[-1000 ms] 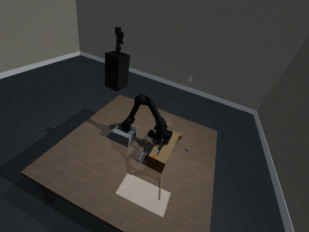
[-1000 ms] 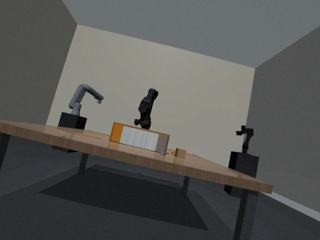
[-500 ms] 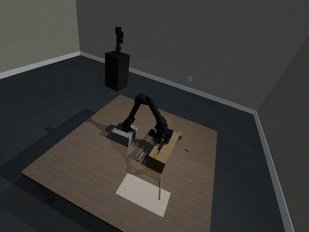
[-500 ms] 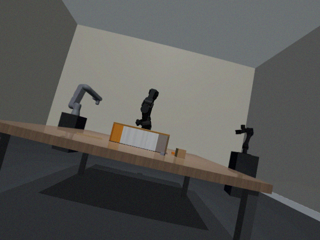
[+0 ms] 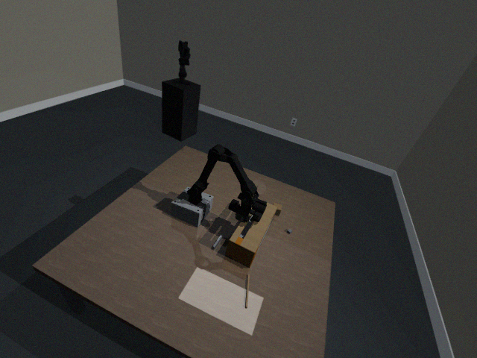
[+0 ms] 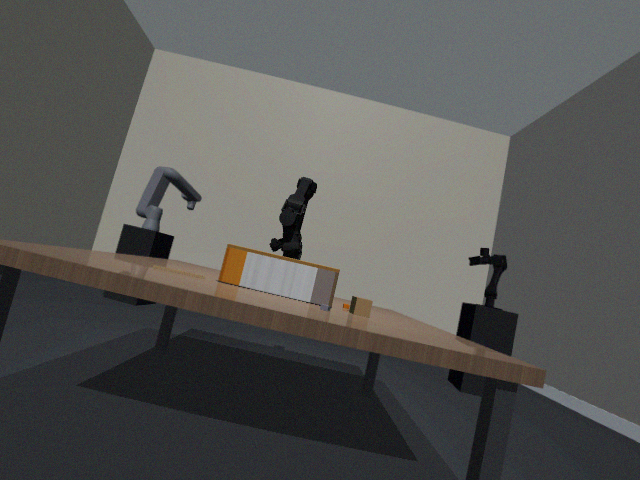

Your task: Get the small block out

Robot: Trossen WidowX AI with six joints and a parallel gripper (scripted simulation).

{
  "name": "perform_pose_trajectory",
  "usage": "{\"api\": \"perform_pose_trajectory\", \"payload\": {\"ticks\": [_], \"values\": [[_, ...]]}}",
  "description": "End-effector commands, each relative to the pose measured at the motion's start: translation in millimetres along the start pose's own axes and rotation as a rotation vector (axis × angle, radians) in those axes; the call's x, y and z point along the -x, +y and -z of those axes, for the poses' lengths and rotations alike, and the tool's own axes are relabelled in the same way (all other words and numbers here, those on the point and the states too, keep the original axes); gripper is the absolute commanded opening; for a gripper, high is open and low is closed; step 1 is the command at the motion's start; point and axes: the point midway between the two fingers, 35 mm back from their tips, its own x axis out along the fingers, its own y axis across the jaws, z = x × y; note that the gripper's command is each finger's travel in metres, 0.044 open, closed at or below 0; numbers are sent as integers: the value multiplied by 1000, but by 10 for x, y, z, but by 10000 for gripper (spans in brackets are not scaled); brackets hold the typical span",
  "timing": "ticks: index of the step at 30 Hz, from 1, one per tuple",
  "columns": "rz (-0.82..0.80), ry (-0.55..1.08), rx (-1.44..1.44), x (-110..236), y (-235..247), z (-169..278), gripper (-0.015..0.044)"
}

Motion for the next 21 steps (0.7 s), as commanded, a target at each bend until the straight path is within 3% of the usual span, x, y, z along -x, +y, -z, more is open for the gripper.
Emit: {"api": "perform_pose_trajectory", "payload": {"ticks": [1,21], "values": [[0,3,-2,-14,-3,41,400],[0,6,-2,-79,-1,235,400]]}}
